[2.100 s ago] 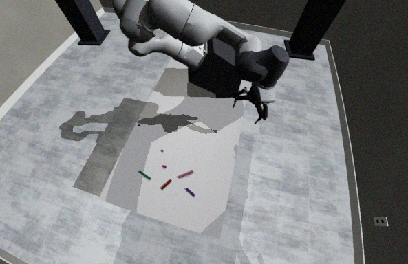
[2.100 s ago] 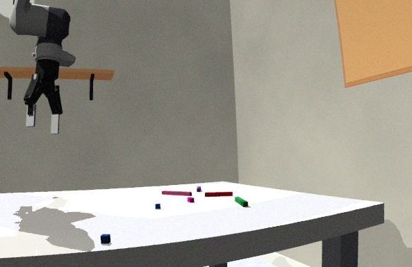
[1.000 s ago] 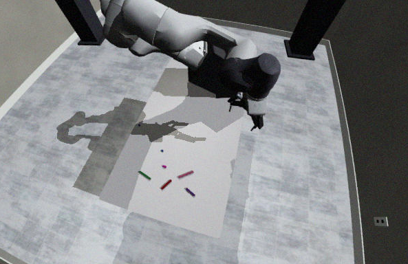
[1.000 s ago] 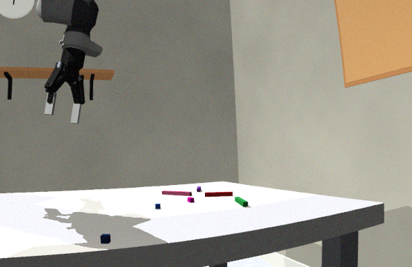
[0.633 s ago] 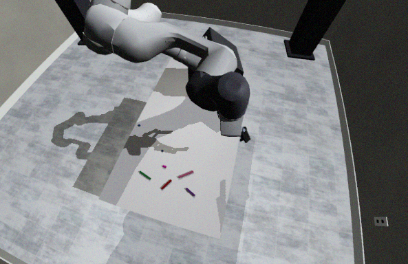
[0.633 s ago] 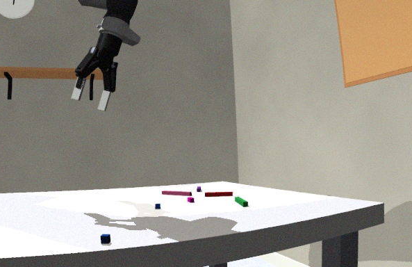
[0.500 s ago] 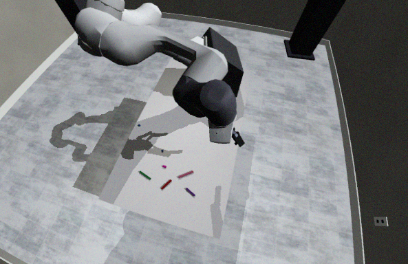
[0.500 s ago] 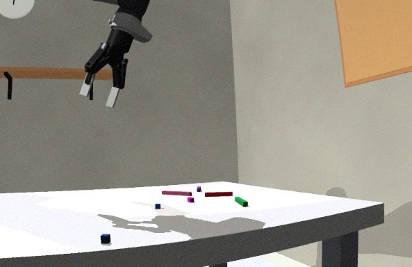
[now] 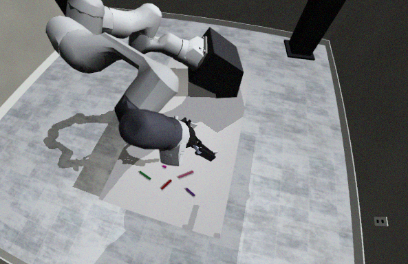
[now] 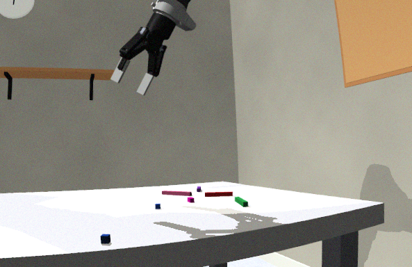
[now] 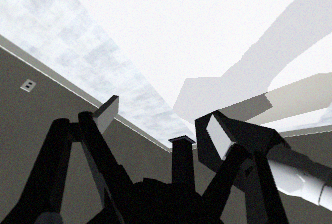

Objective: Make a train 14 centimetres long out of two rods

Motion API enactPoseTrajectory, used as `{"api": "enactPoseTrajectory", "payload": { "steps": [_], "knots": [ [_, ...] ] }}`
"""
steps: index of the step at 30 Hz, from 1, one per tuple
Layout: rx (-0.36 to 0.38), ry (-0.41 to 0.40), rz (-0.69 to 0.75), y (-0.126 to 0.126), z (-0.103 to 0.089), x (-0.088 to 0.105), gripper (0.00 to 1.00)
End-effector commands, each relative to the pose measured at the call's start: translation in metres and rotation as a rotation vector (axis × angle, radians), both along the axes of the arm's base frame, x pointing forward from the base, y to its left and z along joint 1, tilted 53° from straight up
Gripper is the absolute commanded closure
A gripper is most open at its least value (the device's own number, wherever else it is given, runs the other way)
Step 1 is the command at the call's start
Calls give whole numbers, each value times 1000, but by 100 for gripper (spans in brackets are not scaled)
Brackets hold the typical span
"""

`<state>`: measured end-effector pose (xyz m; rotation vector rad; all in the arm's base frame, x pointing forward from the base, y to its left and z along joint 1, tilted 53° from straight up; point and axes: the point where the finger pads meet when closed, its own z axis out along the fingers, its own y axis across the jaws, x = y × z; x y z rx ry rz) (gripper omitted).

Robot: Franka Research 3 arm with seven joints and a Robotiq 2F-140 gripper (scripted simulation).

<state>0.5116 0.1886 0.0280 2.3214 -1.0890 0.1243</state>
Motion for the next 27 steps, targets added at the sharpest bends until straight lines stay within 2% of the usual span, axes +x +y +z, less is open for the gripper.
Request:
{"api": "enactPoseTrajectory", "payload": {
  "steps": [1, 2, 6, 7, 11, 12, 16, 17, 18, 22, 23, 26, 27],
  "knots": [
    [27, 81, 63, -3, 9, -3, 0],
    [83, 82, 45, -15, 42, 12, 0],
    [83, 82, 45, -15, 42, 12, 0],
    [140, 79, 30, -30, 75, 25, 0],
    [142, 79, 29, -30, 76, 26, 0],
    [197, 72, 19, -46, 110, 37, 0],
    [202, 71, 18, -47, 113, 38, 0],
    [256, 59, 12, -64, 146, 47, 0],
    [264, 57, 12, -66, 151, 48, 0],
    [264, 57, 12, -66, 151, 48, 0],
    [323, 38, 11, -86, 189, 55, 0],
    [326, 37, 11, -87, 191, 55, 0],
    [364, 22, 13, -100, 217, 58, 0]
  ]
}}
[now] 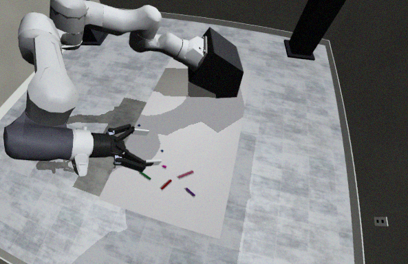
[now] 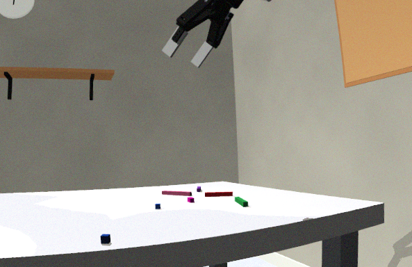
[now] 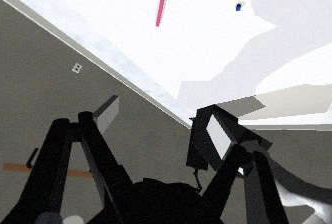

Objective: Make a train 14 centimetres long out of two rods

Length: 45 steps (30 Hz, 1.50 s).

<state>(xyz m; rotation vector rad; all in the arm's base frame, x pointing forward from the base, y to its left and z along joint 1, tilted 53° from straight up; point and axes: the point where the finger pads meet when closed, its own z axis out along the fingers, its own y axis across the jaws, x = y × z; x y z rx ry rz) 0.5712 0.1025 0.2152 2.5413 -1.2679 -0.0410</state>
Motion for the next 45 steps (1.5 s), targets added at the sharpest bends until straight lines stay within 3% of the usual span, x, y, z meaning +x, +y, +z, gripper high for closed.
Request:
{"api": "enactPoseTrajectory", "payload": {
  "steps": [1, 4, 5, 7, 9, 10, 12, 13, 14, 15, 17, 19, 20, 21, 22, 23, 27, 29, 30, 44, 45],
  "knots": [
    [80, 22, 87, -18, 37, -1, 0],
    [91, 16, 88, -22, 45, -1, 0],
    [130, -8, 92, -38, 74, 0, 0],
    [147, -20, 95, -45, 87, 0, 0],
    [147, -20, 95, -45, 87, 0, 0],
    [184, -49, 103, -61, 117, -2, 0],
    [184, -49, 103, -61, 117, -2, 0],
    [199, -62, 107, -68, 130, -3, 0],
    [199, -62, 107, -68, 130, -3, 0],
    [226, -90, 117, -81, 155, -7, 0],
    [242, -108, 124, -89, 170, -10, 0],
    [244, -111, 126, -90, 173, -11, 0],
    [235, -139, 129, -115, 190, -17, 0],
    [234, -144, 130, -119, 193, -19, 0],
    [234, -144, 130, -119, 193, -19, 0],
    [174, -147, 117, -148, 185, -23, 0],
    [90, -148, 104, -187, 175, -31, 0],
    [90, -148, 104, -187, 175, -31, 0],
    [31, -147, 100, -215, 169, -38, 0],
    [-291, -110, 149, -351, 141, -91, 0],
    [-291, -110, 149, -351, 141, -91, 0]
  ]
}}
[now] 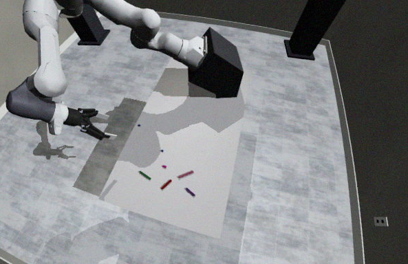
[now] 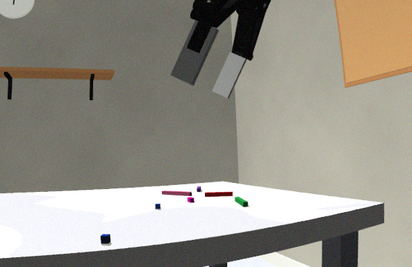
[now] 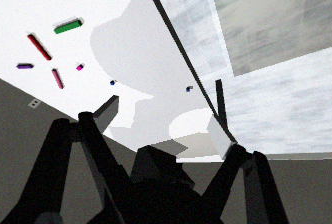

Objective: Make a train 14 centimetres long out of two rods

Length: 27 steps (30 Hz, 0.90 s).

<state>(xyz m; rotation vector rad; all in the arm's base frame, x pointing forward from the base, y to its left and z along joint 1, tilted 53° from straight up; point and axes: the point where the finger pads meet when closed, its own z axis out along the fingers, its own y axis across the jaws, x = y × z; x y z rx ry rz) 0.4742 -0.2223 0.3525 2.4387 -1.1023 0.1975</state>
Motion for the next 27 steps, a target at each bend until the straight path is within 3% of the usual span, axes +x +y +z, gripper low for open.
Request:
{"api": "enactPoseTrajectory", "payload": {
  "steps": [1, 2, 5, 7, 9, 11, 13, 18, 21, 22, 27],
  "knots": [
    [-79, -37, 48, -26, 3, 6, 0],
    [-138, -25, 71, -47, -2, -6, 0],
    [-222, -2, 116, -75, -11, -26, 0],
    [-231, 1, 123, -78, -12, -28, 0],
    [-303, 29, 181, -98, -24, -46, 0],
    [-314, 34, 192, -100, -26, -49, 0],
    [-369, 63, 258, -112, -39, -66, 0],
    [-400, 84, 308, -117, -50, -78, 0],
    [-448, 128, 424, -117, -79, -101, 0],
    [-448, 128, 424, -117, -79, -101, 0],
    [-471, 174, 558, -105, -115, -126, 0]
  ]
}}
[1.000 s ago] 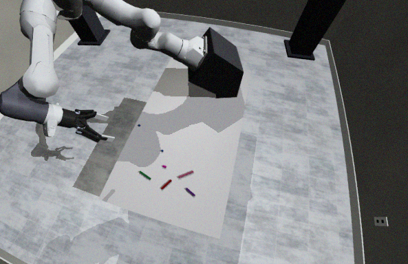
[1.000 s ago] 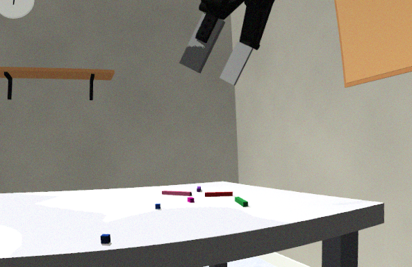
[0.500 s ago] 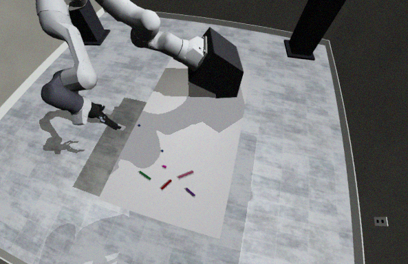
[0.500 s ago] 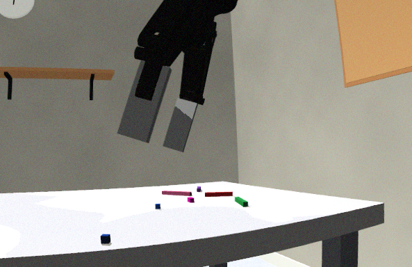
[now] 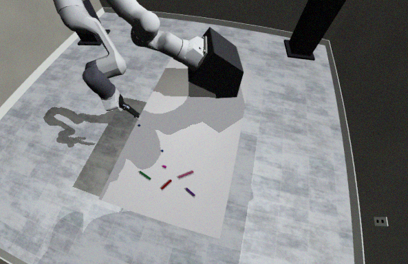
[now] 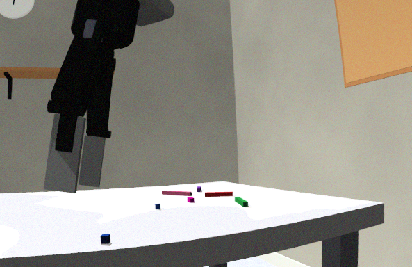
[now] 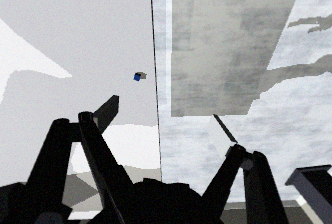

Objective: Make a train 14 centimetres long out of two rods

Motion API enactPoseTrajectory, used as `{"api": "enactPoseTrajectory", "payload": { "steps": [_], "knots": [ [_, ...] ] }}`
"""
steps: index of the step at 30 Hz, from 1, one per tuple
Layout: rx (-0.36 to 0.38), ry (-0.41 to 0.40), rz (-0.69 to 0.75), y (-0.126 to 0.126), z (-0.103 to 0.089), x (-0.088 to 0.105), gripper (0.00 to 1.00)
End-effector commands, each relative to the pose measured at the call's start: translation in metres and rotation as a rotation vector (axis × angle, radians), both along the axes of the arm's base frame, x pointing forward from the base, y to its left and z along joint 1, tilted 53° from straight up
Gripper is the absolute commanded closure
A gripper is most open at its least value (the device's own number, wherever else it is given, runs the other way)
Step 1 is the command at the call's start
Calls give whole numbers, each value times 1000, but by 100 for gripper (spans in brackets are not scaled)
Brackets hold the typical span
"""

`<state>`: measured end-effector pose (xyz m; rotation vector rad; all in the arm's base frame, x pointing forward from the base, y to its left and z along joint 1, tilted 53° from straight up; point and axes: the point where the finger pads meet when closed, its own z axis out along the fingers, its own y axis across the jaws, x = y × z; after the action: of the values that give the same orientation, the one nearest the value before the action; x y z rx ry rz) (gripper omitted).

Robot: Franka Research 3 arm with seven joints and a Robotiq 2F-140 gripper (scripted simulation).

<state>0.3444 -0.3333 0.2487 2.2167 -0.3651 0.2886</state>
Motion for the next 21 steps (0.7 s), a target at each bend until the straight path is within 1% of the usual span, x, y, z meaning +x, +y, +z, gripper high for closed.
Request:
{"api": "enactPoseTrajectory", "payload": {
  "steps": [1, 4, 6, 8, 10, 13, 21],
  "knots": [
    [-29, -9, 115, 6, -11, 4, 0],
    [-32, 28, 182, 17, -33, -10, 0],
    [-31, 46, 214, 23, -44, -16, 0],
    [-31, 46, 214, 23, -44, -16, 0],
    [-29, 58, 237, 28, -51, -21, 0],
    [-27, 67, 254, 32, -57, -24, 0],
    [-27, 70, 258, 33, -59, -25, 0]
  ]
}}
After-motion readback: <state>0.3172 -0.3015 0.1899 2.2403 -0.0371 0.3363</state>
